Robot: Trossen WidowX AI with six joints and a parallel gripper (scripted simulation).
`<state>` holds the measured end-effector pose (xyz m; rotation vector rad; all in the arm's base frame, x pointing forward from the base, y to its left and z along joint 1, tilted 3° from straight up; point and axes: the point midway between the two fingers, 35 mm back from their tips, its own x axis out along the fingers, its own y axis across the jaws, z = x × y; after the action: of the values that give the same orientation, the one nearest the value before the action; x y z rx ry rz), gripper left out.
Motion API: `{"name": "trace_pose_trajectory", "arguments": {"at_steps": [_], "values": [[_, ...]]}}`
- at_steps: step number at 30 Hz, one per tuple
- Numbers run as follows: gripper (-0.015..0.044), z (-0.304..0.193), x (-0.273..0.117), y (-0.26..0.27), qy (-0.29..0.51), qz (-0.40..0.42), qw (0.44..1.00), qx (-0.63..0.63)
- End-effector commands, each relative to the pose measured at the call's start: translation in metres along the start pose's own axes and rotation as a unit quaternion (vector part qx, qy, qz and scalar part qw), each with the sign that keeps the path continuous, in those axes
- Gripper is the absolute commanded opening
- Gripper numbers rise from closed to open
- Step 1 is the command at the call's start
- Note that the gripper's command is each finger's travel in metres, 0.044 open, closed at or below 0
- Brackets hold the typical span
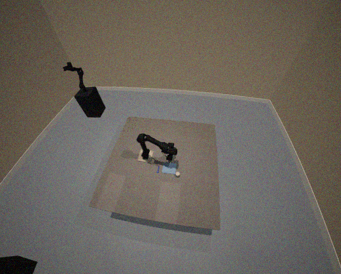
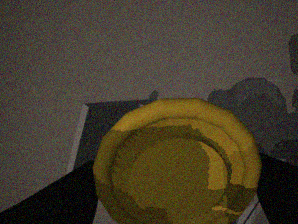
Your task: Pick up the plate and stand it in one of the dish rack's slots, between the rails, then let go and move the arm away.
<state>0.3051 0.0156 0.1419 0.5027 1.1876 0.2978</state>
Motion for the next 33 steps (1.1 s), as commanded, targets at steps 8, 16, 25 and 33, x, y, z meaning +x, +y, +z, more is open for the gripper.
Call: {"name": "trace_pose_trajectory", "arguments": {"at_steps": [8,16,25,33], "values": [[0.0000,0.006,0.019,-0.014,-0.065,0.085,0.990,-0.097],[0.0000,0.005,0.025,-0.024,-0.119,0.128,0.971,-0.166],[0.0000,-0.003,0.027,-0.028,-0.191,0.176,0.930,-0.258],[0.0000,-0.016,0.025,-0.029,-0.256,0.208,0.880,-0.340]]}}
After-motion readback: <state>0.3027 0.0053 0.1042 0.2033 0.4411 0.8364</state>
